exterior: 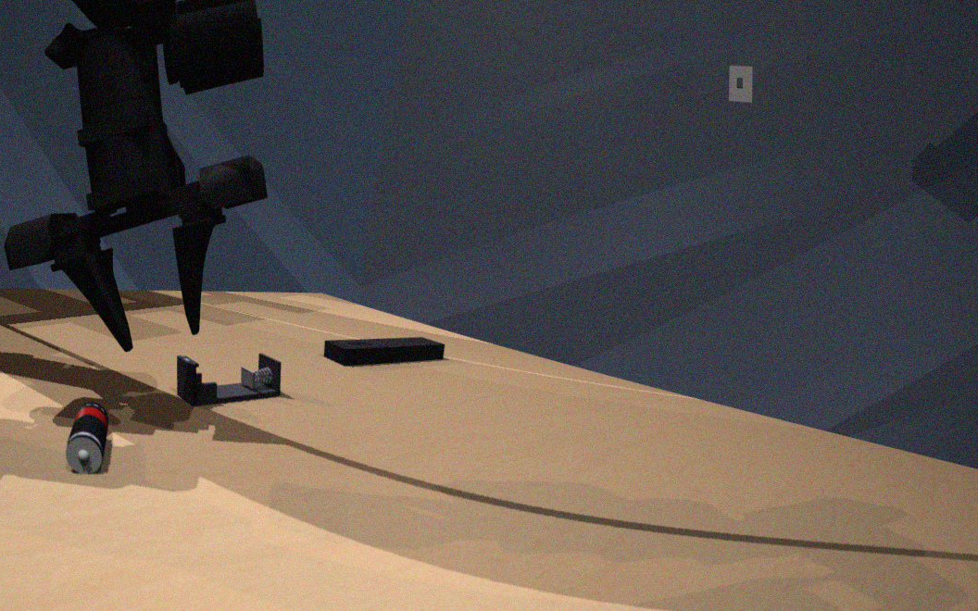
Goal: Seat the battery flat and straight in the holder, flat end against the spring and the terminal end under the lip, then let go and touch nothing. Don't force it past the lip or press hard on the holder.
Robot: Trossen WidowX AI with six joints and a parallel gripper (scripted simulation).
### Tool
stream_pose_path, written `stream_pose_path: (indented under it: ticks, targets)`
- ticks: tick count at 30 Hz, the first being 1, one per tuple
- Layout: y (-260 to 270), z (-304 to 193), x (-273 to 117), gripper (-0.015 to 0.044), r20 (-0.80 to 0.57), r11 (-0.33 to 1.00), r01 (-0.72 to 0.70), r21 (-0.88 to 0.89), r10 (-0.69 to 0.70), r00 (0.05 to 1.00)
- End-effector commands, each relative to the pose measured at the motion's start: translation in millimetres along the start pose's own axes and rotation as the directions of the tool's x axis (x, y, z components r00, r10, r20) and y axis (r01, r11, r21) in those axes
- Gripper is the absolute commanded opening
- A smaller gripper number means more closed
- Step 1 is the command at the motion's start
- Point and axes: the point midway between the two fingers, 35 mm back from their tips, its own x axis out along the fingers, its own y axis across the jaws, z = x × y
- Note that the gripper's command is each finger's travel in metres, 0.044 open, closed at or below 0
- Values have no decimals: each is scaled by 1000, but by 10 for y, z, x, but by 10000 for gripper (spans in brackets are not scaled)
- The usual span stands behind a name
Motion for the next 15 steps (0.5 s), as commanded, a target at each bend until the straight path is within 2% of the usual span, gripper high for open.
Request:
stream_pose_path:
  ticks: [1, 15]
  targets:
    - [459, -264, 74, 248, -16, 922, -302, -241, 307, 951]
    - [467, -264, 113, 248, -16, 922, -302, -241, 307, 951]
